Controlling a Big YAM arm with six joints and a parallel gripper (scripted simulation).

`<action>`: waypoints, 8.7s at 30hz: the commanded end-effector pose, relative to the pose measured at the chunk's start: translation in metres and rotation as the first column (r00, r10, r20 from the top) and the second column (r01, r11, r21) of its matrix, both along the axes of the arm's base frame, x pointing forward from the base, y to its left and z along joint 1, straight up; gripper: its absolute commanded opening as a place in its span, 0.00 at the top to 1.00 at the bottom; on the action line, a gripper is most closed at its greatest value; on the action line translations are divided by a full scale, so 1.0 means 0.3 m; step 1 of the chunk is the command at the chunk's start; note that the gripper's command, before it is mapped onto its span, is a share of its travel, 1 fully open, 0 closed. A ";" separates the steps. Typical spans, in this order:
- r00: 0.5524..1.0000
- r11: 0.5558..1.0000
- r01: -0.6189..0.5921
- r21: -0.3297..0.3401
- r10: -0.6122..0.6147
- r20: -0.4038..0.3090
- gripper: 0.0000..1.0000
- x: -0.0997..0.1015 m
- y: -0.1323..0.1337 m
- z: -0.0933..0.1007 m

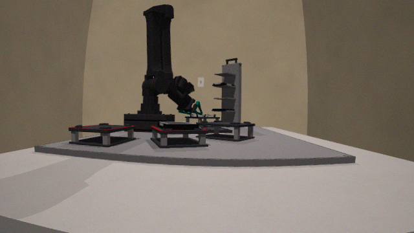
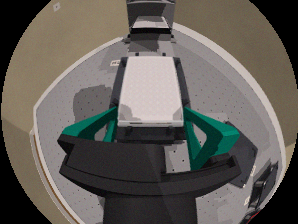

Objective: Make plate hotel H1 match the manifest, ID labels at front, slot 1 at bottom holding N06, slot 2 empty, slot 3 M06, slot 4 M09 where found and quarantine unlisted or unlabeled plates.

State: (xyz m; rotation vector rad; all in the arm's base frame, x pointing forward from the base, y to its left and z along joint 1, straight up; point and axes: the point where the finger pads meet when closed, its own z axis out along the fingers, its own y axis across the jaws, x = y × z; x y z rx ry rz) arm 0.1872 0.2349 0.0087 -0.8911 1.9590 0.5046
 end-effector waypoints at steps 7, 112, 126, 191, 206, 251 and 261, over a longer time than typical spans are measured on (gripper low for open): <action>1.000 0.999 -0.002 0.042 0.001 0.019 0.14 0.004 0.023 -0.020; 0.999 0.997 0.001 0.075 -0.005 0.046 0.14 0.041 0.059 0.325; 0.999 0.998 0.002 0.064 -0.005 0.037 0.14 0.029 0.041 0.345; 0.999 0.997 0.003 0.072 -0.006 0.044 0.14 0.029 0.037 0.582; 0.999 0.997 0.003 0.077 -0.007 0.048 0.14 0.027 0.033 0.634; 0.999 0.997 0.004 0.080 -0.008 0.051 0.14 0.020 0.020 0.770; 0.999 0.997 0.005 0.079 -0.009 0.051 0.14 0.021 0.020 0.804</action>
